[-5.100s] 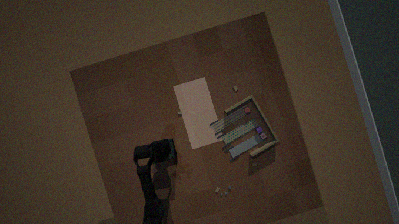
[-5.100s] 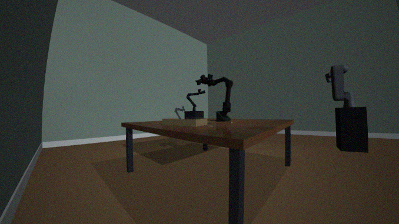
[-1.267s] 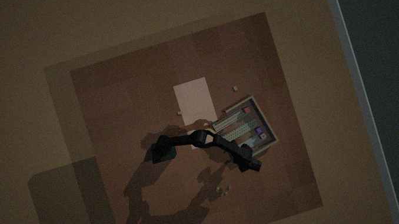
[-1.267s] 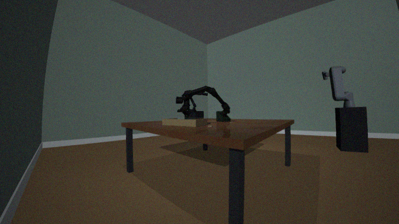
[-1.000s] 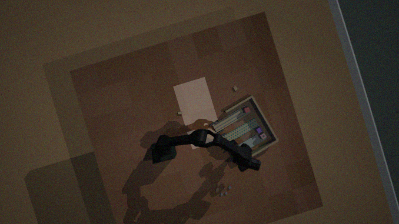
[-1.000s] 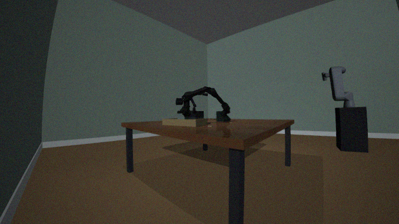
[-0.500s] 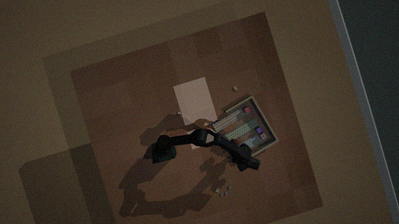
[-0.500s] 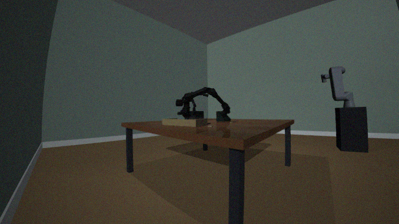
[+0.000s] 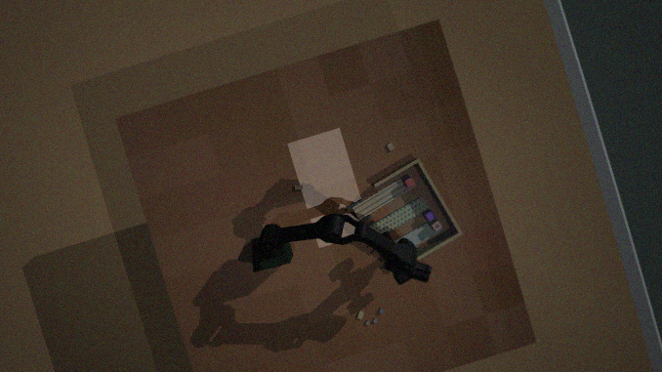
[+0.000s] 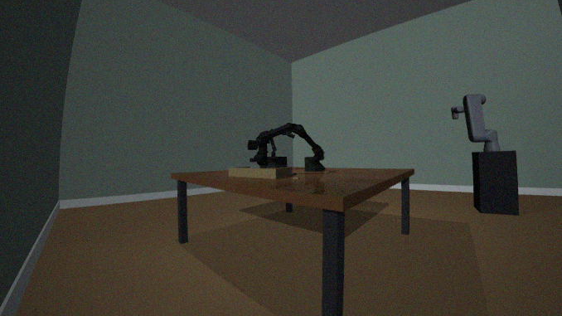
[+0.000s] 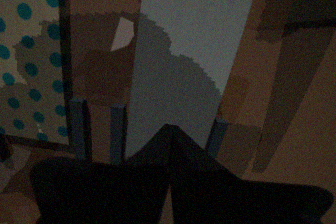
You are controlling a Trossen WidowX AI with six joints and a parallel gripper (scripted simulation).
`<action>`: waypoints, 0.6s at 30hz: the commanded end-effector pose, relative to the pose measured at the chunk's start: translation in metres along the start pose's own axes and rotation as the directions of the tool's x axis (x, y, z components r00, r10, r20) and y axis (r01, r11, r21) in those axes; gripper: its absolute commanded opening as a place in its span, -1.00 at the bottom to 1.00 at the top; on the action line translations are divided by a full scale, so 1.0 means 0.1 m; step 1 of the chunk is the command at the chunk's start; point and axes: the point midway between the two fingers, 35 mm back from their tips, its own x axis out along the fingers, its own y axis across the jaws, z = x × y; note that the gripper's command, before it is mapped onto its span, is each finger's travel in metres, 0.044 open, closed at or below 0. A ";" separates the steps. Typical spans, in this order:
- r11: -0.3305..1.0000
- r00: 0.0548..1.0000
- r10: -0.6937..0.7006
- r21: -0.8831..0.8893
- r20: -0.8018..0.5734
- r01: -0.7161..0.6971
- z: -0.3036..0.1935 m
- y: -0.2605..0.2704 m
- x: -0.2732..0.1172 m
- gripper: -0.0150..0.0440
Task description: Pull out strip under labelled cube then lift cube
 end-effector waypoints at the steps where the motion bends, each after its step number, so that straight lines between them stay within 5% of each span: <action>1: 1.000 1.000 0.003 0.004 0.003 -0.003 0.00 0.00 0.01 -0.49; 18: 1.000 1.000 0.003 0.004 0.003 -0.003 0.00 0.00 0.03 -0.49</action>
